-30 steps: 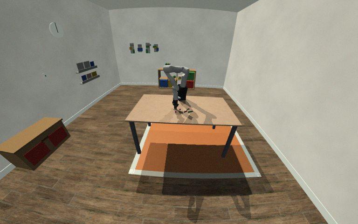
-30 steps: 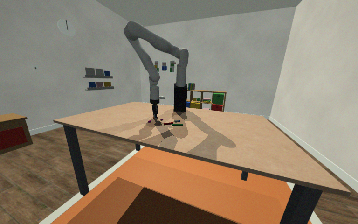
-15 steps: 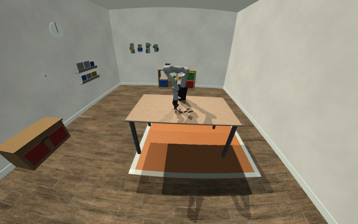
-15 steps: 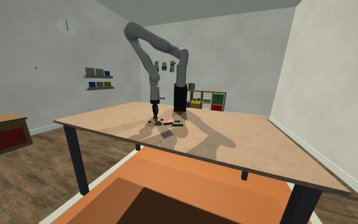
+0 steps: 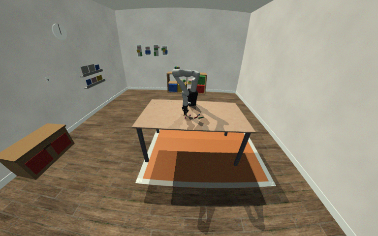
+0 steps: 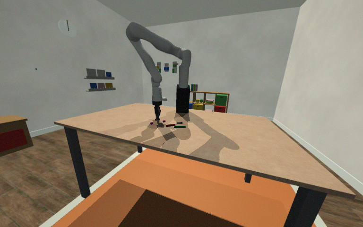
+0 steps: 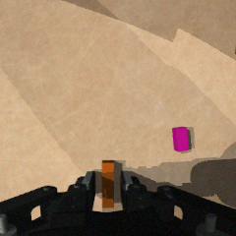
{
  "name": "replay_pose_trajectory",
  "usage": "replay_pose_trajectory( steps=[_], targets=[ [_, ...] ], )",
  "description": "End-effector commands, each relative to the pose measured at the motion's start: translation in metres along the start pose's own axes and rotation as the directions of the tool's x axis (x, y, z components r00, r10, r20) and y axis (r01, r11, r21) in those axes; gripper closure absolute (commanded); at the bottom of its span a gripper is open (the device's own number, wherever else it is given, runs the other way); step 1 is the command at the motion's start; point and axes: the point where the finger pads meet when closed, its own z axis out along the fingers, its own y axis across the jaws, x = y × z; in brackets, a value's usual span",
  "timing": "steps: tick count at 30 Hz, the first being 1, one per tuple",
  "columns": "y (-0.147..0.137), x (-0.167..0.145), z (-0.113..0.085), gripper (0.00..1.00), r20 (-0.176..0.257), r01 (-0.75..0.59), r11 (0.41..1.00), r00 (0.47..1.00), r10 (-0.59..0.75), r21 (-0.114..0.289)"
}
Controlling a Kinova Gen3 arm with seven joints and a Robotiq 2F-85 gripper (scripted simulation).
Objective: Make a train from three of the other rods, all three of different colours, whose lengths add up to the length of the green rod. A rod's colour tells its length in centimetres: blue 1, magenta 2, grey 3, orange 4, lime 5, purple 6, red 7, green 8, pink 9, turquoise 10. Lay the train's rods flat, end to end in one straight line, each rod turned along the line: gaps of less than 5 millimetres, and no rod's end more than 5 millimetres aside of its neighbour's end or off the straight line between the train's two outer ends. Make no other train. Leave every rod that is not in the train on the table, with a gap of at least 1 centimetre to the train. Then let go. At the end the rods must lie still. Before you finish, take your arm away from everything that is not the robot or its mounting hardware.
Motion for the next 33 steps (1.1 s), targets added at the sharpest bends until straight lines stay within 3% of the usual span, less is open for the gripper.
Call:
replay_pose_trajectory(
  steps=[1, 10, 11, 33],
  targets=[
    [0.0001, -0.0005, -0.0004, 0.76, 0.001, 0.000, 1.000, 1.000, 0.000, 0.000],
    [0.0001, -0.0005, -0.0004, 0.76, 0.001, 0.000, 1.000, 1.000, 0.000, 0.000],
    [0.0001, -0.0005, -0.0004, 0.95, 0.001, 0.000, 1.000, 1.000, 0.000, 0.000],
    [0.0001, -0.0005, -0.0004, 0.95, 0.001, 0.000, 1.000, 1.000, 0.000, 0.000]
  ],
)
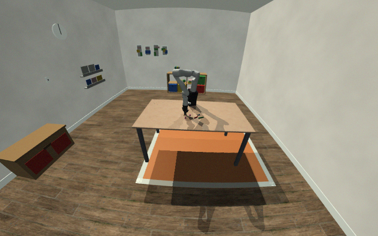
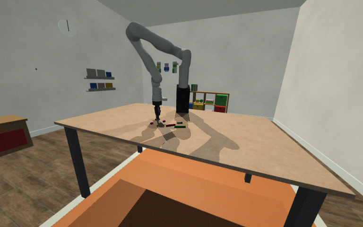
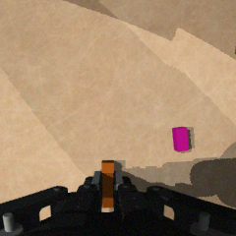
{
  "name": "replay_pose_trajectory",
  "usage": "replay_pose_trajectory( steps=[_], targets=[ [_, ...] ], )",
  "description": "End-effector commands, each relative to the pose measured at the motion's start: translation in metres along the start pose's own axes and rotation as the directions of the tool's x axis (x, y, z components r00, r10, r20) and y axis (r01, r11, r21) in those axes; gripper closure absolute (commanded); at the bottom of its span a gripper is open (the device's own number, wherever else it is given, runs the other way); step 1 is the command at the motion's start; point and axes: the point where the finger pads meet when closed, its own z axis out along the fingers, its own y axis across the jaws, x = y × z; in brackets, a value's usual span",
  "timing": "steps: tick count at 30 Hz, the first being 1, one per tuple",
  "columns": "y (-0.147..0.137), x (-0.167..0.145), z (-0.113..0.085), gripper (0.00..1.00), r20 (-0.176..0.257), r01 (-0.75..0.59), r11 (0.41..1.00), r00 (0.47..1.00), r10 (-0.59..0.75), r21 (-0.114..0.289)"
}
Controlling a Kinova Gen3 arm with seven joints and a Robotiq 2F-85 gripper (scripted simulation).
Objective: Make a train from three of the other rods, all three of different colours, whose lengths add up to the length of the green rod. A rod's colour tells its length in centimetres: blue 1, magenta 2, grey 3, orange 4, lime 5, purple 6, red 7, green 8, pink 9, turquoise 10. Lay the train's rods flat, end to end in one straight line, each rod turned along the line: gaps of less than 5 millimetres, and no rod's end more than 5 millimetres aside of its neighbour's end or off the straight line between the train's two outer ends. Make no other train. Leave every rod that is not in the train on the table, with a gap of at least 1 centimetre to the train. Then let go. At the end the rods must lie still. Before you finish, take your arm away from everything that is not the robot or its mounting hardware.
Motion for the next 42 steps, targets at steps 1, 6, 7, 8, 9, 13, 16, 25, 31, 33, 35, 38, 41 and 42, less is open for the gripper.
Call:
replay_pose_trajectory(
  steps=[1, 6, 7, 8, 9, 13, 16, 25, 31, 33, 35, 38, 41, 42],
  targets=[
    [0.000, 0.000, 0.000, 0.95, 0.001, 0.000, 1.000, 1.000, 0.000, 0.000],
    [0.000, 0.000, 0.000, 0.95, 0.001, 0.000, 1.000, 1.000, 0.000, 0.000],
    [0.000, 0.000, 0.000, 0.95, 0.001, 0.000, 1.000, 1.000, 0.000, 0.000],
    [0.000, 0.000, 0.000, 0.95, 0.001, 0.000, 1.000, 1.000, 0.000, 0.000],
    [0.000, 0.000, 0.000, 0.95, 0.001, 0.000, 1.000, 1.000, 0.000, 0.000],
    [0.000, 0.000, -0.001, 0.95, 0.001, 0.000, 1.000, 1.000, 0.000, 0.000],
    [0.000, 0.000, -0.006, 0.95, 0.001, 0.000, 1.000, 1.000, 0.000, 0.000],
    [0.000, 0.000, -0.043, 0.95, 0.001, 0.000, 1.000, 1.000, 0.000, 0.000],
    [0.000, 0.000, -0.081, 0.95, 0.001, 0.000, 1.000, 1.000, 0.000, 0.000],
    [0.000, 0.000, -0.090, 0.95, 0.001, 0.000, 1.000, 1.000, 0.000, 0.000],
    [0.000, 0.000, -0.096, 0.95, 0.001, 0.000, 1.000, 1.000, 0.000, 0.000],
    [0.000, 0.000, -0.098, 0.95, 0.001, 0.000, 1.000, 1.000, 0.000, 0.000],
    [0.000, 0.000, -0.100, 0.95, 0.001, 0.000, 1.000, 1.000, 0.000, 0.000],
    [0.000, 0.000, -0.100, 0.95, 0.001, 0.000, 1.000, 1.000, 0.000, 0.000]
  ],
)
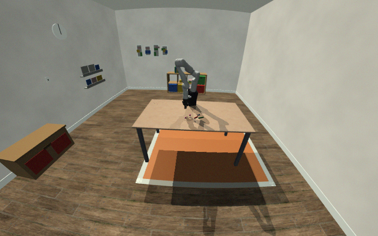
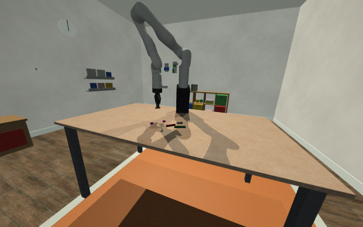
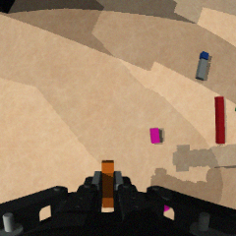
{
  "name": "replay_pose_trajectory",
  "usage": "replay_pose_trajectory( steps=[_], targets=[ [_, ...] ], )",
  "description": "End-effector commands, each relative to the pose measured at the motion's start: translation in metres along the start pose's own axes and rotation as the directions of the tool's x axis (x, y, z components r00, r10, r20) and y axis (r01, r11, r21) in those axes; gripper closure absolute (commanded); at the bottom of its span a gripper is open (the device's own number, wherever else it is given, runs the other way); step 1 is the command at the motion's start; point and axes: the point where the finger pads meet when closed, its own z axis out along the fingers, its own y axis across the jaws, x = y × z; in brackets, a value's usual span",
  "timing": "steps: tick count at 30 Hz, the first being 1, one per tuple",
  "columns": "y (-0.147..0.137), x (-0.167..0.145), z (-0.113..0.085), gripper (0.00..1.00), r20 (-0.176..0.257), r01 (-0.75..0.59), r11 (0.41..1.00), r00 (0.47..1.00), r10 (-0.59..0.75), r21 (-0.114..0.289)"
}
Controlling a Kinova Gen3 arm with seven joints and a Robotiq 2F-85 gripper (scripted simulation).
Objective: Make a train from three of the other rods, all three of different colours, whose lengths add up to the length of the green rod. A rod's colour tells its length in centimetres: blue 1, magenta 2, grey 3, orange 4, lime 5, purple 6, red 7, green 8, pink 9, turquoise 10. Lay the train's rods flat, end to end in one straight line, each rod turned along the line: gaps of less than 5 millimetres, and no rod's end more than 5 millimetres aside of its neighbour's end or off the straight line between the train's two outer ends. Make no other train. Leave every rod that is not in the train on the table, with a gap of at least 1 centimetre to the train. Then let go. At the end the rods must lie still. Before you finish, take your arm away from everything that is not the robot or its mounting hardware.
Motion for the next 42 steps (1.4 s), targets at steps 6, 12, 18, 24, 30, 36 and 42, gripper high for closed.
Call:
replay_pose_trajectory(
  steps=[6, 12, 18, 24, 30, 36, 42],
  targets=[
    [0.001, -0.005, -0.004, 0.95, 0.011, 0.001, 1.000, 1.000, -0.001, -0.001],
    [0.007, -0.002, -0.003, 0.95, 0.012, -0.010, 1.000, 1.000, 0.010, -0.003],
    [0.054, 0.022, -0.001, 0.95, 0.014, -0.100, 0.995, 0.995, 0.100, -0.014],
    [0.100, 0.060, -0.001, 0.95, 0.011, -0.201, 0.980, 0.980, 0.201, -0.015],
    [0.120, 0.086, -0.003, 0.95, 0.009, -0.256, 0.967, 0.967, 0.256, -0.009],
    [0.126, 0.096, -0.004, 0.95, 0.009, -0.275, 0.962, 0.961, 0.275, -0.005],
    [0.126, 0.096, -0.004, 0.95, 0.009, -0.275, 0.962, 0.961, 0.275, -0.005]
  ],
)
